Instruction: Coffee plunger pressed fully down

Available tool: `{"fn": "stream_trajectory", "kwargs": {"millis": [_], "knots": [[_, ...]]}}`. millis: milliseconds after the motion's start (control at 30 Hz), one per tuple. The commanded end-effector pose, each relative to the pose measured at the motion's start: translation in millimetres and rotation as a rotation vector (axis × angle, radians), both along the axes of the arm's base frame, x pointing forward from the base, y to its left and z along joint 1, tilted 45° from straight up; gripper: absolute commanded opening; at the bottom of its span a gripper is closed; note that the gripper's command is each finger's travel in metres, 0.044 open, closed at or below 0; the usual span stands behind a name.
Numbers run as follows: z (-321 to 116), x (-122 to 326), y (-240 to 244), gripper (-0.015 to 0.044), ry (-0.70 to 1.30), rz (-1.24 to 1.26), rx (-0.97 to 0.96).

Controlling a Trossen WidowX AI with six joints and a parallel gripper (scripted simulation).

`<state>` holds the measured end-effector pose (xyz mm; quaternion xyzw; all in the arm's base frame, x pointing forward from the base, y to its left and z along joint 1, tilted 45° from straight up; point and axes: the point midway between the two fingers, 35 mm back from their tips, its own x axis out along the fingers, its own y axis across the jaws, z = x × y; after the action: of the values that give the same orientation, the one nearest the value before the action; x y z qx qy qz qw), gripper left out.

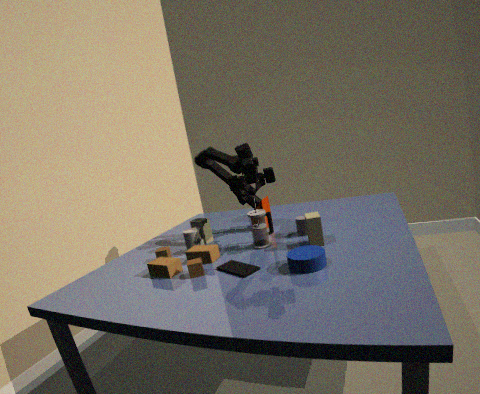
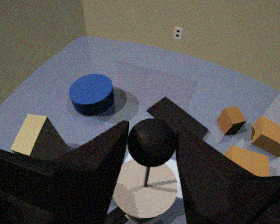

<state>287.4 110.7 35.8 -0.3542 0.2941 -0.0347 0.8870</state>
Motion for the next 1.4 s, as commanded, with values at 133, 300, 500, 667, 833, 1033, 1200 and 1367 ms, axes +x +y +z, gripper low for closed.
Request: {"fn": "stream_trajectory", "kwargs": {"millis": [133,300,500,667,833,1033,1200,1367], "knots": [[-28,-10,-26,0.0119,0.06,-0.018,-0.039],[-33,-9,-31,0.0119,0.059,-0.017,-0.041],[-40,-6,-38,0.0119,0.056,-0.016,-0.042],[-42,0,-40,0.0119,0.054,-0.016,-0.044],[-44,4,-39,0.0119,0.053,-0.016,-0.044],[-44,6,-38,0.0119,0.053,-0.017,-0.044],[-45,7,-38,0.0119,0.053,-0.017,-0.044],[-45,7,-37,0.0119,0.052,-0.017,-0.044]]}}
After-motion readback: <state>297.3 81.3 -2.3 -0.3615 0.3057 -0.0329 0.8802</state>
